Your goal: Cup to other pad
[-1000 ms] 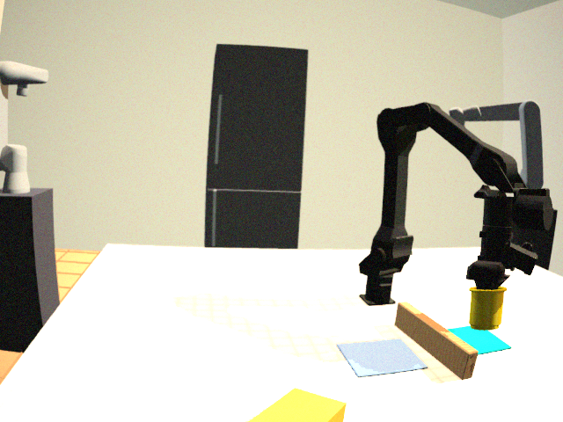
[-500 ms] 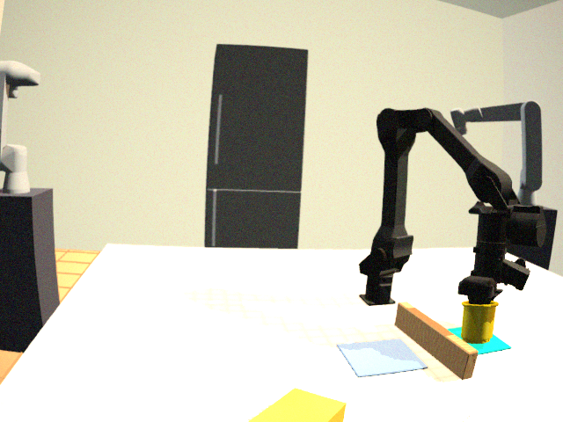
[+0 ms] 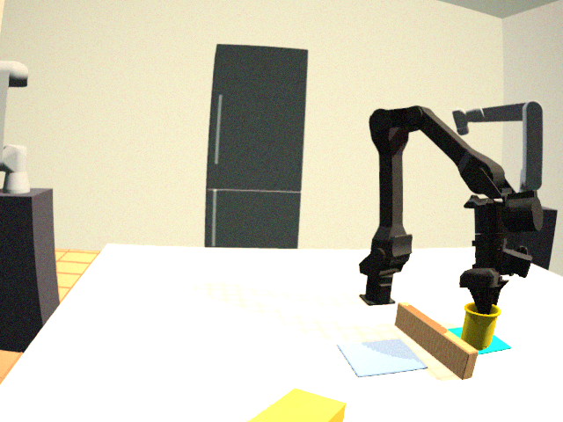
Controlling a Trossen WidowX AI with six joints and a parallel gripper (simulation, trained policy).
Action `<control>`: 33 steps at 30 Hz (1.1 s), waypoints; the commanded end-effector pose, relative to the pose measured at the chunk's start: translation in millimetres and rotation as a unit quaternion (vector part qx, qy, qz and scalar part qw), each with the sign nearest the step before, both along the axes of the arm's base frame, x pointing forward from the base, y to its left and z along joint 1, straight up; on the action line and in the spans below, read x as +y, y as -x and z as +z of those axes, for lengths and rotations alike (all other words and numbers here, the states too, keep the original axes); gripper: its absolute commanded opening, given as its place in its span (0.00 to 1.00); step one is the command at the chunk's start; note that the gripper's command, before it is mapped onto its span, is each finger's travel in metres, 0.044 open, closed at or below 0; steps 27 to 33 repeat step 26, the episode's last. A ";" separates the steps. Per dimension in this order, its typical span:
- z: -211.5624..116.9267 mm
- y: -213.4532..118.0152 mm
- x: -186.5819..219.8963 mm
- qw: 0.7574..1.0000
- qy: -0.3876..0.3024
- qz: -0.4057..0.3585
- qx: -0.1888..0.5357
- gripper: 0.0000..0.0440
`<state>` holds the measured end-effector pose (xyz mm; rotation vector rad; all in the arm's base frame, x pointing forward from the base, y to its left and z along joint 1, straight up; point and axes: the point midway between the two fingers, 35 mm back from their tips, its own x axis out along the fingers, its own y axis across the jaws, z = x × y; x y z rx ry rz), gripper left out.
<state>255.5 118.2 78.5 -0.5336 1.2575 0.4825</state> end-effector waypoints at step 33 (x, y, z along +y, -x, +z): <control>65.6 13.9 -6.2 0.995 -0.070 -0.010 -0.068 0.78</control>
